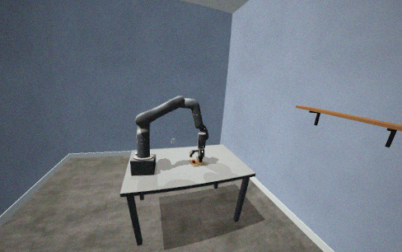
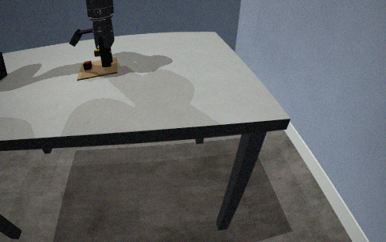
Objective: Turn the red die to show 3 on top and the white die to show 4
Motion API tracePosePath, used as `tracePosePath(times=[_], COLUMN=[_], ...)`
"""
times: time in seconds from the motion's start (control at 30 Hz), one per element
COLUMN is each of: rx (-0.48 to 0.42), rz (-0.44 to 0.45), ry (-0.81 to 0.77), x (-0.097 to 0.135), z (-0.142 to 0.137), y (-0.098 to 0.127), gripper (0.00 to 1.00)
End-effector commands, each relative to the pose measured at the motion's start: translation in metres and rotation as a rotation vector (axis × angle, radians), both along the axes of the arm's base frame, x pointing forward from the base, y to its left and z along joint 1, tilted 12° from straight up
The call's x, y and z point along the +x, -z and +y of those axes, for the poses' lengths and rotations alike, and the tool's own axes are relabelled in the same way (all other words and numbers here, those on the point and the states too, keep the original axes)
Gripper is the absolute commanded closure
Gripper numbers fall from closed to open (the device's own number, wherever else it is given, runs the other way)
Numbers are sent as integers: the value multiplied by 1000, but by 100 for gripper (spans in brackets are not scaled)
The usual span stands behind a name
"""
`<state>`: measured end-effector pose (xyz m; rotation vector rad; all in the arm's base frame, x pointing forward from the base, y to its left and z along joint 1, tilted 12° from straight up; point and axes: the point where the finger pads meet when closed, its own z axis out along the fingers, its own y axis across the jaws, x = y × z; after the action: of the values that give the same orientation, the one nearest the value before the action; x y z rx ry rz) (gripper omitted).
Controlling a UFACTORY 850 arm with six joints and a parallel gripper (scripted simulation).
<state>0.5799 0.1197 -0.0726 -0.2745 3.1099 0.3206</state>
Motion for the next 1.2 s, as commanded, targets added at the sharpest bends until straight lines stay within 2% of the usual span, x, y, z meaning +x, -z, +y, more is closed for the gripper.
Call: tracePosePath(times=[0.0,1.17], rx=[0,0], rz=[-2,-2], ry=[0,0], x=[1,1], z=[0,1], y=[-1,3], gripper=[79,79])
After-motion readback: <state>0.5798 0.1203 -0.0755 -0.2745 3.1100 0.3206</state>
